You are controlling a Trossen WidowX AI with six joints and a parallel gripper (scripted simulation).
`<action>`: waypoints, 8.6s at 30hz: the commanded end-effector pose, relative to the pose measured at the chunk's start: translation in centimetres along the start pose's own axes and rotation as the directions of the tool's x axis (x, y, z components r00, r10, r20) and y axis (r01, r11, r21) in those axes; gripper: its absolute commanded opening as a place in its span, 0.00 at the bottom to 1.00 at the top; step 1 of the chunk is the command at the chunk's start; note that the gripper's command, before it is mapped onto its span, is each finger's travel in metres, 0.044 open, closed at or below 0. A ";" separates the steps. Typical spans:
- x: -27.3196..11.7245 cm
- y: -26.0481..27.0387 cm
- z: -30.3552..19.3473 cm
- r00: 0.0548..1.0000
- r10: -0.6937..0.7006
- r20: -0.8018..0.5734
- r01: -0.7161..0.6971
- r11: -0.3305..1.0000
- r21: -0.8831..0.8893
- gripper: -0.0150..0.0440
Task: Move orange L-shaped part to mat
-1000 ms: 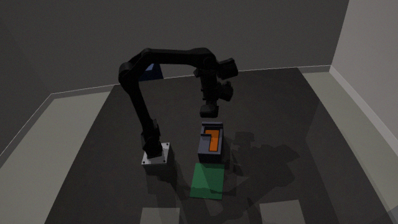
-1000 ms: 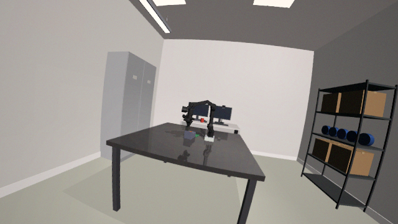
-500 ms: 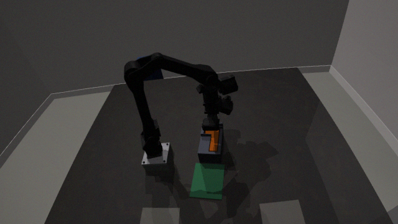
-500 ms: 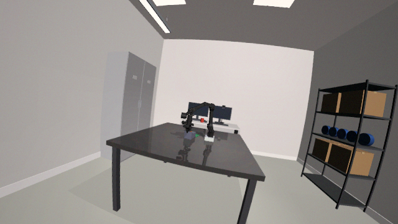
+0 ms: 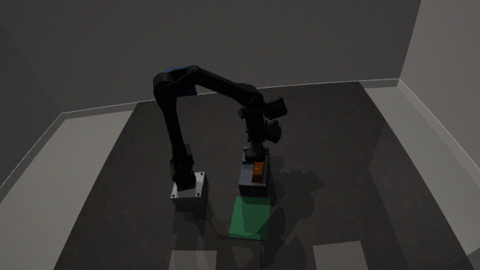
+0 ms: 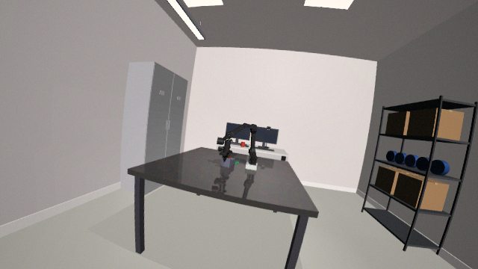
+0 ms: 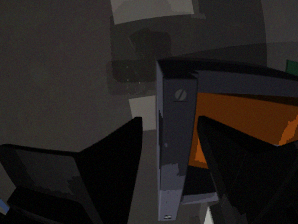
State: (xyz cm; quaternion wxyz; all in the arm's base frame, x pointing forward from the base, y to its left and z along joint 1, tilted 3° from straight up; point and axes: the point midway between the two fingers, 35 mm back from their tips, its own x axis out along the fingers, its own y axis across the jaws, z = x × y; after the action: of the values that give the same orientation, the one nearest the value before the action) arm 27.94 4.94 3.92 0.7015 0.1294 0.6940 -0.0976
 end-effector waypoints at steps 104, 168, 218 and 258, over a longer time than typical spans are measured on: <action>-9.5 -7.8 0.8 1.000 -0.015 -0.015 -0.014 0.006 -1.000 0.73; -2.0 -7.8 1.0 1.000 -0.010 -0.005 -0.004 0.005 -1.000 0.58; -6.1 -7.8 0.8 1.000 -0.015 -0.014 -0.014 0.006 -1.000 0.25; -10.7 -8.5 0.8 1.000 -0.016 -0.015 -0.014 0.006 -1.000 0.25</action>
State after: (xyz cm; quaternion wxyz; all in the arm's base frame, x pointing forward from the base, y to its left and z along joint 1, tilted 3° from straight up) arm 25.89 -3.34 14.03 0.5792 -0.4008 0.5708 0.4220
